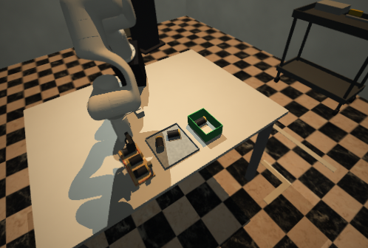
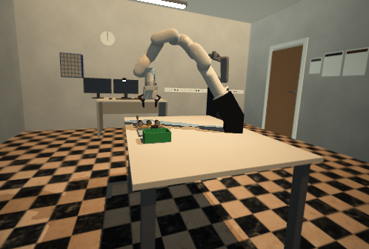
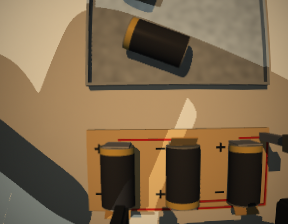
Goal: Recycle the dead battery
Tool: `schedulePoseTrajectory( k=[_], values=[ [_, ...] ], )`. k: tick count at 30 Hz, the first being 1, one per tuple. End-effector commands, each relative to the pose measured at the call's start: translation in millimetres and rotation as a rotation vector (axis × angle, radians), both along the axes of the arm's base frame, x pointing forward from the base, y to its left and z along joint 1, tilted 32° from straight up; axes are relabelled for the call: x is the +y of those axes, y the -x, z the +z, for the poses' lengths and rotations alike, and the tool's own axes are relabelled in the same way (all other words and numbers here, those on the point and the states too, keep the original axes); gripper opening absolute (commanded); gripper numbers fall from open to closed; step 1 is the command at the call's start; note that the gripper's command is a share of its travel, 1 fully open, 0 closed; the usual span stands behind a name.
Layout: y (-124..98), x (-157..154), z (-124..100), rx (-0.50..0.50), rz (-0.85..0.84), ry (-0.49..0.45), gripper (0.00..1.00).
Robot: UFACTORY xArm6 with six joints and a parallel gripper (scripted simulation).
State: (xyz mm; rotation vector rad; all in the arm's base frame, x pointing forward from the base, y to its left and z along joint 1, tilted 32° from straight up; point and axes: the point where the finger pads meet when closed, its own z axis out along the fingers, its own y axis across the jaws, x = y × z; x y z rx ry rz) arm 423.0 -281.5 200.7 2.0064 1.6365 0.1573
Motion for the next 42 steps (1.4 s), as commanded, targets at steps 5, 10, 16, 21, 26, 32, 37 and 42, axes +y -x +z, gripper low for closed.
schedulePoseTrajectory(
  k=[5,10,16,21,26,32,37,42],
  values=[
    [0,-1,2,-0.003,-0.001,0.002,0.51],
    [-2,-1,2,-0.002,0.0,0.002,0.51],
    [-2,0,2,-0.002,0.0,0.001,0.51],
    [-2,0,2,-0.002,0.0,0.001,0.51],
    [-2,0,2,-0.002,0.0,0.001,0.51],
    [-2,0,2,-0.002,0.0,0.001,0.51],
    [-2,0,2,-0.002,0.0,0.001,0.51],
    [-20,-15,-34,-0.002,0.0,0.001,0.51]
  ],
)
